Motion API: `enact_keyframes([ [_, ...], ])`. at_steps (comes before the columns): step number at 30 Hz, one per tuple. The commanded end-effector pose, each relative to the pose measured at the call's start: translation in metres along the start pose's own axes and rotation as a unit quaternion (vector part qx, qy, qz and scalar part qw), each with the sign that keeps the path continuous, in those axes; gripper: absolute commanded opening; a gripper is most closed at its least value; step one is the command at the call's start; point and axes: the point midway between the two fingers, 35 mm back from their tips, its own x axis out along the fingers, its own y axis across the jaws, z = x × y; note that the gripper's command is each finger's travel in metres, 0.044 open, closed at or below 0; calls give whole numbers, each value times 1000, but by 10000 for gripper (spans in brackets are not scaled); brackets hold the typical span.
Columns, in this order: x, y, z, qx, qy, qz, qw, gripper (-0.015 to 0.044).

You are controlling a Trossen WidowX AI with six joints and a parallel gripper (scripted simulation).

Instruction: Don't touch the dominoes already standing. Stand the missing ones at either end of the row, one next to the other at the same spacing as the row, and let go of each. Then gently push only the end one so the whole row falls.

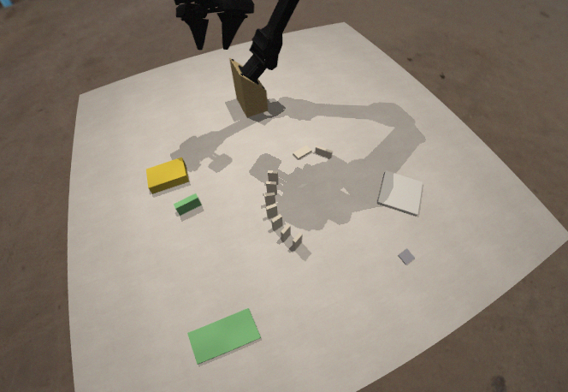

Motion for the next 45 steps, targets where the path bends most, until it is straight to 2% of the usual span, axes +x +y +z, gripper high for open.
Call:
enact_keyframes([
  [1,1,1,0,0,1,0,1000,426],
  [5,25,22,-6,9,21,-6,1000,440],
  [10,83,67,-34,31,71,-25,997,440],
  [17,157,106,-101,91,150,-75,982,440],
  [23,203,114,-172,133,201,-130,962,440],
  [26,216,110,-199,148,217,-153,953,440],
  [35,223,114,-193,148,217,-154,952,440],
  [42,268,102,-216,148,217,-153,952,440],
  [45,276,98,-223,149,219,-153,952,440],
])
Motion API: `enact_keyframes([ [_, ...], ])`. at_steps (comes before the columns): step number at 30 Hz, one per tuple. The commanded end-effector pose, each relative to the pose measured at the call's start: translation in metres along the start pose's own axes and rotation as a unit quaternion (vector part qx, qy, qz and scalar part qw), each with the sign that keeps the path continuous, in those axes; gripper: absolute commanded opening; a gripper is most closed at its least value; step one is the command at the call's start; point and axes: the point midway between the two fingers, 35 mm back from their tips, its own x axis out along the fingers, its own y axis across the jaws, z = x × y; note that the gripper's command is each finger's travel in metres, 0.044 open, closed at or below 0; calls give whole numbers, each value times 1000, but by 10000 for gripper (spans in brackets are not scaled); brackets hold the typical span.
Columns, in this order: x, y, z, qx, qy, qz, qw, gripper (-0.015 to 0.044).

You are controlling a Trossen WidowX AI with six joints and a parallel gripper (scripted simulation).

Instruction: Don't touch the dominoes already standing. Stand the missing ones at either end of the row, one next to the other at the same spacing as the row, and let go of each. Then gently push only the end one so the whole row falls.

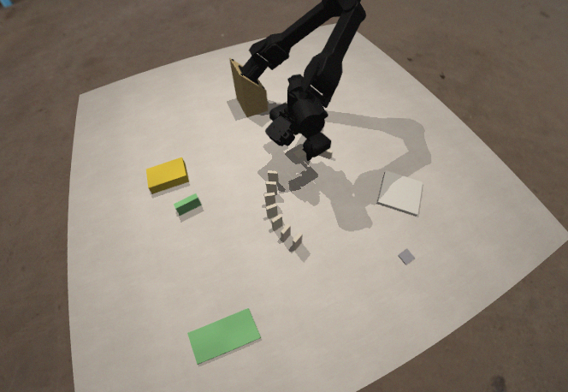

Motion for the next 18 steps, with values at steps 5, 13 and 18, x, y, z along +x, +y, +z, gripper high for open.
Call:
enact_keyframes([
  [5,20,-6,-2,8,7,-4,1000,440],
  [13,31,-7,-2,8,7,-4,1000,440],
  [18,35,-7,-2,8,7,-4,1000,440],
])
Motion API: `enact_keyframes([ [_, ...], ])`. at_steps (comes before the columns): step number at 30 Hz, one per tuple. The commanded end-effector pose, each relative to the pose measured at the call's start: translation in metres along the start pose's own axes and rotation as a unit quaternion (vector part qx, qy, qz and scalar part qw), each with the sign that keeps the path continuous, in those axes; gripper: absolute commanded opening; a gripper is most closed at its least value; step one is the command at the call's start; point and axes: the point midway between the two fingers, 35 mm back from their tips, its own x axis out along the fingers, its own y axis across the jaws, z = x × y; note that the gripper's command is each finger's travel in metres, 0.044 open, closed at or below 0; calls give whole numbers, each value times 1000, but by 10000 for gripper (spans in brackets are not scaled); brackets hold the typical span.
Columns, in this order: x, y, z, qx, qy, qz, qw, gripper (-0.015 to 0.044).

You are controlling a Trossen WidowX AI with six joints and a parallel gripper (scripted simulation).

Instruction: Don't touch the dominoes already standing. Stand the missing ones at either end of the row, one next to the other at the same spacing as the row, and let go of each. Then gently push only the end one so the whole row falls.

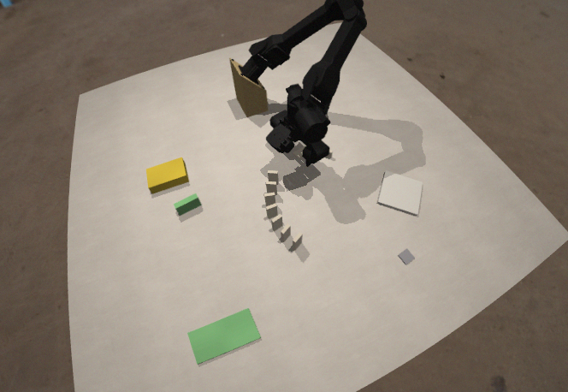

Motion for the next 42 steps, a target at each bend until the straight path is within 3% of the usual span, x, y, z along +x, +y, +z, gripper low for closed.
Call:
enact_keyframes([
  [1,6,-4,0,7,4,-5,1000,440],
  [5,6,-4,0,7,4,-5,1000,440],
  [18,6,-4,0,7,4,-5,1000,107],
  [29,-3,-3,0,7,4,-5,1000,107],
  [37,-105,2,-5,7,2,-5,1000,107],
  [42,-147,4,-7,7,1,-6,1000,107],
])
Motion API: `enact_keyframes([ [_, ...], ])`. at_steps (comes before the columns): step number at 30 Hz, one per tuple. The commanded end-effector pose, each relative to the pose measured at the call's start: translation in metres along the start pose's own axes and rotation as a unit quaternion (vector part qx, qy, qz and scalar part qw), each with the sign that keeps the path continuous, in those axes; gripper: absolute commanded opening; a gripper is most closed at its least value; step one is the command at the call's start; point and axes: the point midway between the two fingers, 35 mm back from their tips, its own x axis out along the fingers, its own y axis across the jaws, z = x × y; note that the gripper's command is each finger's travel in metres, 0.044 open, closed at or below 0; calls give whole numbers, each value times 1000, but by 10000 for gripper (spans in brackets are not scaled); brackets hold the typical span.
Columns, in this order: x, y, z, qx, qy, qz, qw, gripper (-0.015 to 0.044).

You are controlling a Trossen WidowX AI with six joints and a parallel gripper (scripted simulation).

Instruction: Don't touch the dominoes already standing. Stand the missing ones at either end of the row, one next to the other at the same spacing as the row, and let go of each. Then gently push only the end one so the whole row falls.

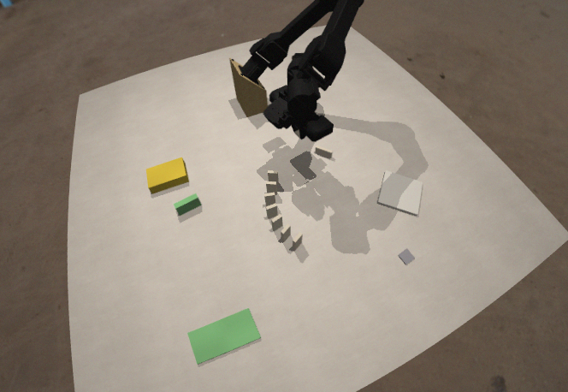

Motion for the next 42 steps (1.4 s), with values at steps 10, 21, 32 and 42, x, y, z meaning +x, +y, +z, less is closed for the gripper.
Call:
enact_keyframes([
  [10,-70,1,-9,-14,-3,0,1000,107],
  [21,-75,106,-115,-307,-13,-1,952,107],
  [32,-71,130,-180,-426,-1,3,905,107],
  [42,-43,124,-166,-436,-109,-52,892,107],
])
